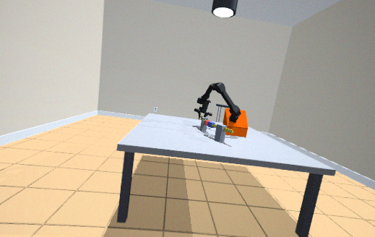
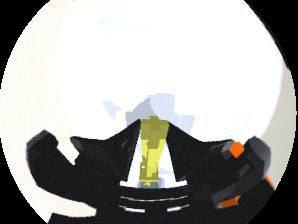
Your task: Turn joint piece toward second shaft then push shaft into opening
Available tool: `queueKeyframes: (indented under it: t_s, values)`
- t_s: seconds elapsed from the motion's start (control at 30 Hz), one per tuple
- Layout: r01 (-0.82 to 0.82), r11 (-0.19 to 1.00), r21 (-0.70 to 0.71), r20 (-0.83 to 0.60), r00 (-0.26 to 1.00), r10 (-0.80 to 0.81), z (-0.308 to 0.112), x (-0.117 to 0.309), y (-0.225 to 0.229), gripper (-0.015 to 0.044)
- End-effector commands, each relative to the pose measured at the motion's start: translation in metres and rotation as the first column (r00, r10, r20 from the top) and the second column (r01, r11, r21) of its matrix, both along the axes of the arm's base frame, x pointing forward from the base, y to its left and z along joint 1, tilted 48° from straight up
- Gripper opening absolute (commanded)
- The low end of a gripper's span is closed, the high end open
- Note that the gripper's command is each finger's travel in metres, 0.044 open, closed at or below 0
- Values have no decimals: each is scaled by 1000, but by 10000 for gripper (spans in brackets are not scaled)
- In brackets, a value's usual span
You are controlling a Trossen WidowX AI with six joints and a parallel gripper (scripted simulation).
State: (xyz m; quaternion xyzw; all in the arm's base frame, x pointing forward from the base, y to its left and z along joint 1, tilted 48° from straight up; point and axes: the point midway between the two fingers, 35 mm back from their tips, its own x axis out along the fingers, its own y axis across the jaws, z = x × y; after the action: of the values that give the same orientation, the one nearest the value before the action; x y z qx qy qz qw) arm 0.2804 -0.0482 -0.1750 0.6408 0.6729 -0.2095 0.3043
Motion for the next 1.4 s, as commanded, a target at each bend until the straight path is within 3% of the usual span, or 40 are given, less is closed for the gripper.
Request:
queueKeyframes:
  t_s: [0.0,0.37,0.43,1.37]
  values:
    - [4,1000,3,-1,1000,-4,0,0,1,102]
    - [4,1000,3,-1,1000,-4,0,0,1,102]
    - [4,1000,3,-1,1000,-4,0,0,1,67]
    - [2,1000,1,1,1000,-2,0,0,0,67]
